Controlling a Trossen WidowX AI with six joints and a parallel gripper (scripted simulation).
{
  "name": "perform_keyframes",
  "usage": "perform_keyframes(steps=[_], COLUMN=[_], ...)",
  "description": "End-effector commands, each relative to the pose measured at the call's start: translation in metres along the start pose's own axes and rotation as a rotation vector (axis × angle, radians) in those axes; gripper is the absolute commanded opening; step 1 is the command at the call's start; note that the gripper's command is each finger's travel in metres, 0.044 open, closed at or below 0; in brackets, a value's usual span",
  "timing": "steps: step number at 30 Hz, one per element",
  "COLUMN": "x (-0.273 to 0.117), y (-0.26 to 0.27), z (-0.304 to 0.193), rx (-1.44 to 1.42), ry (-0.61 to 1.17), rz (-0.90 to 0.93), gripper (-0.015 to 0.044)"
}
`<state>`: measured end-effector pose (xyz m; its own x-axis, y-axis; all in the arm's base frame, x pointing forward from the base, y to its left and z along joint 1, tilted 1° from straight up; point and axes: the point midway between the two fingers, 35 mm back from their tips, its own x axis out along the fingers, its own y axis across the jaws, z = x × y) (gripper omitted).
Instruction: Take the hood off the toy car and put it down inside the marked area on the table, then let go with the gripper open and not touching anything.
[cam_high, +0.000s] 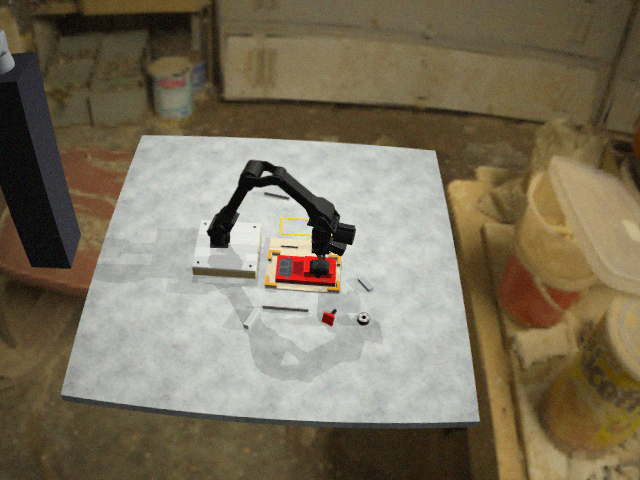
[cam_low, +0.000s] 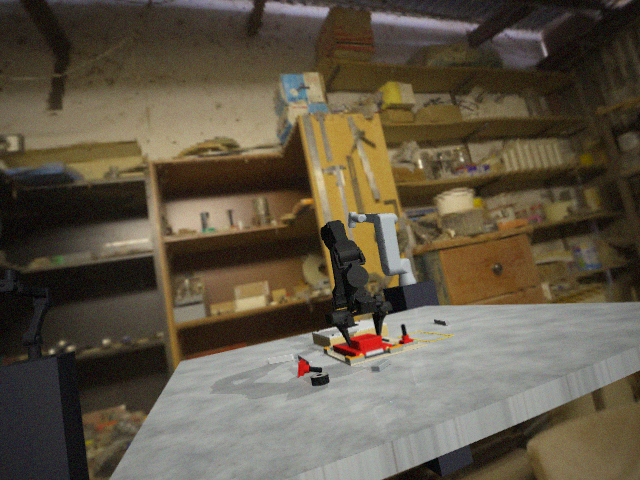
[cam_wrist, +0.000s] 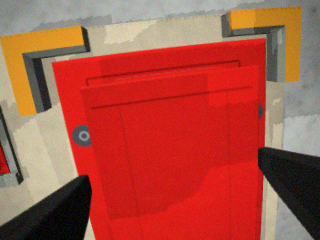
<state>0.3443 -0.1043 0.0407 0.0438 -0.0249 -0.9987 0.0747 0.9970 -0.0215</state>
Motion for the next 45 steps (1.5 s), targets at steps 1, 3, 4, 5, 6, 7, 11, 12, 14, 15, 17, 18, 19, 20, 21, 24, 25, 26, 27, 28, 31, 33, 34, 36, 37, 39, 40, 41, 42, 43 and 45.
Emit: perform_keyframes(steps=[1,3,4,5,6,7,11,12,14,15,17,18,19,20,21,24,25,26,27,28,31,33,34,36,37,39,40,41,42,43,45], x=[0.000,0.000,0.000,0.000,0.000,0.000,0.000,-0.001,-0.001,-0.002,-0.003,-0.003,-0.004,-0.005,-0.005,-0.007,-0.008,-0.009,-0.009,-0.010,-0.012,-0.013,-0.014,-0.015,-0.016,-0.017,-0.018,-0.018,-0.019,-0.020,-0.021], y=[0.000,0.000,0.000,0.000,0.000,0.000,0.000,0.000,0.000,0.000,0.000,0.000,0.000,0.000,0.000,0.000,0.000,0.000,0.000,0.000,0.000,0.000,0.000,0.000,0.000,0.000,0.000,0.000,0.000,0.000,0.000], z=[0.000,0.000,0.000,0.000,0.000,0.000,0.000,0.000,0.000,0.000,0.000,0.000,0.000,0.000,0.000,0.001,0.001,0.001,0.001,0.001,0.001,0.001,0.001,0.001,0.001,0.001,0.001,0.001,0.001,0.001,0.001], rx=[0.000,0.000,0.000,0.000,0.000,0.000,0.000,0.000,0.000,0.000,0.000,0.000,0.000,0.000,0.000,0.000,0.000,0.000,0.000,0.000,0.000,0.000,0.000,0.000,0.000,0.000,0.000,0.000,0.000,0.000,0.000], ry=[-0.001,-0.001,-0.001,-0.001,-0.001,-0.001,-0.001,-0.001,-0.001,-0.001,-0.001,-0.001,-0.001,-0.001,-0.001,-0.001,-0.001,-0.001,-0.001,-0.001,-0.001,-0.001,-0.001,-0.001,-0.001,-0.001,-0.001,-0.001,-0.001,-0.001,-0.001], rz=[0.000,0.000,0.000,0.000,0.000,0.000,0.000,0.000,0.000,0.000,0.000,0.000,0.000,0.000,0.000,0.000,0.000,0.000,0.000,0.000,0.000,0.000,0.000,0.000,0.000,0.000,0.000,0.000,0.000,0.000,0.000], gripper=[0.0361,0.0328,0.0322,0.0315,0.0308,0.0302,0.0275,0.0249,0.0196,0.0170,0.0117,0.0091,0.0065,0.0039,0.0012,0.0000,0.0000,0.0000,0.0000,0.0000,0.0000,0.0000,0.0000,0.0000,0.0000,0.0000,0.0000,0.0000,0.0000,0.0000,0.0000])
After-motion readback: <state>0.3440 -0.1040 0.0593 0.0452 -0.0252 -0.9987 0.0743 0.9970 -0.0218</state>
